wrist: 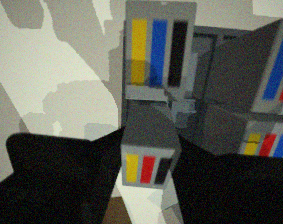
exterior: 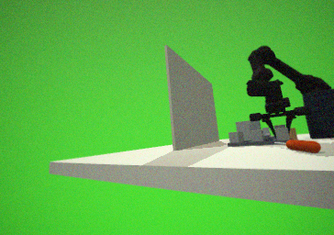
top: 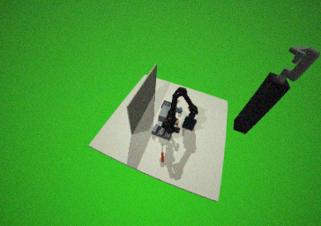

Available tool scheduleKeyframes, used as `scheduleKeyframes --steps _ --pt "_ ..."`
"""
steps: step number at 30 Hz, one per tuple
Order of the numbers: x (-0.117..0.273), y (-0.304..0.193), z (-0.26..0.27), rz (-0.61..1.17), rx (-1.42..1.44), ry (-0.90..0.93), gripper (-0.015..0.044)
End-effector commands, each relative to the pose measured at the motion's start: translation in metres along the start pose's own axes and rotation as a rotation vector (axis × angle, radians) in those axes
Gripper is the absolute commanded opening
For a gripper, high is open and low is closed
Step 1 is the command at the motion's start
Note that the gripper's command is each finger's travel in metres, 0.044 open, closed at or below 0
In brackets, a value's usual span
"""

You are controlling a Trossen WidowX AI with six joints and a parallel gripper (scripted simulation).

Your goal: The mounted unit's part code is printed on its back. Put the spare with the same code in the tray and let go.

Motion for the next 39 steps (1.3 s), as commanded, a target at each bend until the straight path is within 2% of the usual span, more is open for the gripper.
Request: scheduleKeyframes --steps 1,2,6,15,26,36,39 --pt "0.000 0.000 0.000 0.000 0.000 0.000 0.0103" --pt "0.000 0.000 0.000 0.000 0.000 0.000 0.0096" --pt "0.000 0.000 0.000 0.000 0.000 0.000 0.0000" --pt "0.005 0.001 -0.001 -0.001 0.000 0.000 0.0000" --pt "0.079 0.000 0.000 0.000 0.006 -0.003 0.0000" --pt "0.078 -0.001 0.001 0.007 0.013 -0.005 0.0000" --pt "0.092 0.002 0.000 0.004 0.012 -0.005 0.0000"
Point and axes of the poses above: the point midway between the two fingers, 35 mm back from their tips, its own x axis back along the fingers, its own z axis across the jaws, y = z × x, the point moved 1 cm from there along x, back along the fingers, and after that the axes turned 12 degrees about -x, right-handed, at the moved point
